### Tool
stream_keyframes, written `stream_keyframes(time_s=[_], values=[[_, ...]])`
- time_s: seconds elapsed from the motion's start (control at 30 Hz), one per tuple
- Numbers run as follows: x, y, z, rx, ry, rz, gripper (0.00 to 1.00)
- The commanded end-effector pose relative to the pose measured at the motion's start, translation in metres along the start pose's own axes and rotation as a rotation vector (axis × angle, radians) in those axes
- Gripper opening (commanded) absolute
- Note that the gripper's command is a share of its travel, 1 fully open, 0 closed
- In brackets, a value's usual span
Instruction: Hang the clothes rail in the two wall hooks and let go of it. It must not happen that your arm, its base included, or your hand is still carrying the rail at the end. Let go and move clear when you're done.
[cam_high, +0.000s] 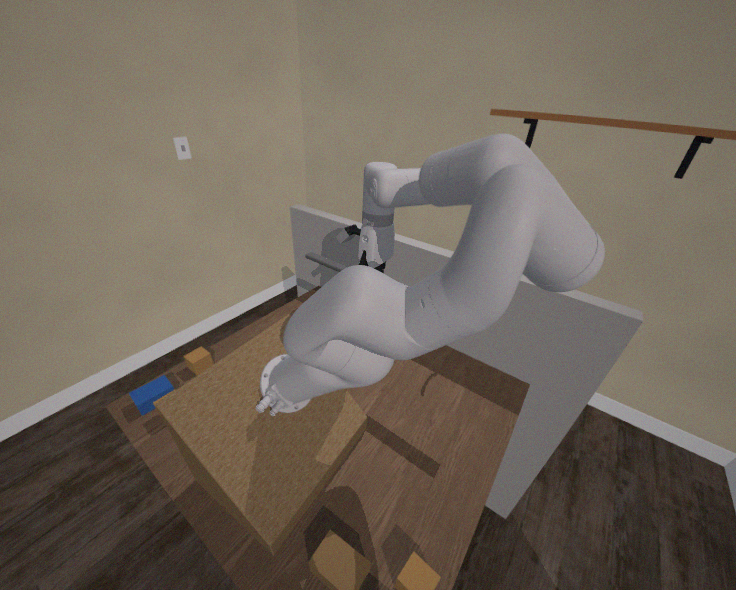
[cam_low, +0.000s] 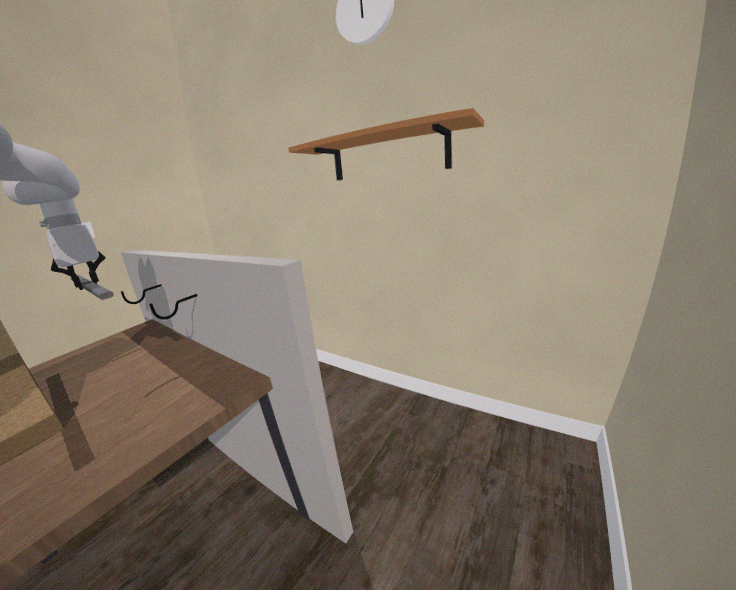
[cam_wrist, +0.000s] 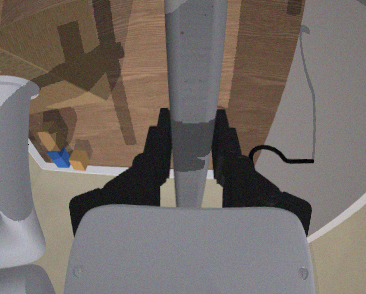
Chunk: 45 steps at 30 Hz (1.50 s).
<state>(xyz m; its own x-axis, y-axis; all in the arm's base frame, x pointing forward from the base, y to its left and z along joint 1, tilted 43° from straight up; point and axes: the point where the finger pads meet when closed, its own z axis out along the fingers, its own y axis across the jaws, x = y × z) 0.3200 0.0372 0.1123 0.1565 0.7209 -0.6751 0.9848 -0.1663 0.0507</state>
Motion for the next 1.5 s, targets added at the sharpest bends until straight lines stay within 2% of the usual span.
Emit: stream_keyframes(time_s=[0.0, 0.5, 1.47], values=[[0.001, 0.001, -0.002, -0.004, 0.003, -0.004, 0.00], [0.001, 0.001, -0.002, -0.004, 0.003, -0.003, 0.00], [0.001, 0.051, -0.002, -0.004, 0.003, -0.004, 0.00]])
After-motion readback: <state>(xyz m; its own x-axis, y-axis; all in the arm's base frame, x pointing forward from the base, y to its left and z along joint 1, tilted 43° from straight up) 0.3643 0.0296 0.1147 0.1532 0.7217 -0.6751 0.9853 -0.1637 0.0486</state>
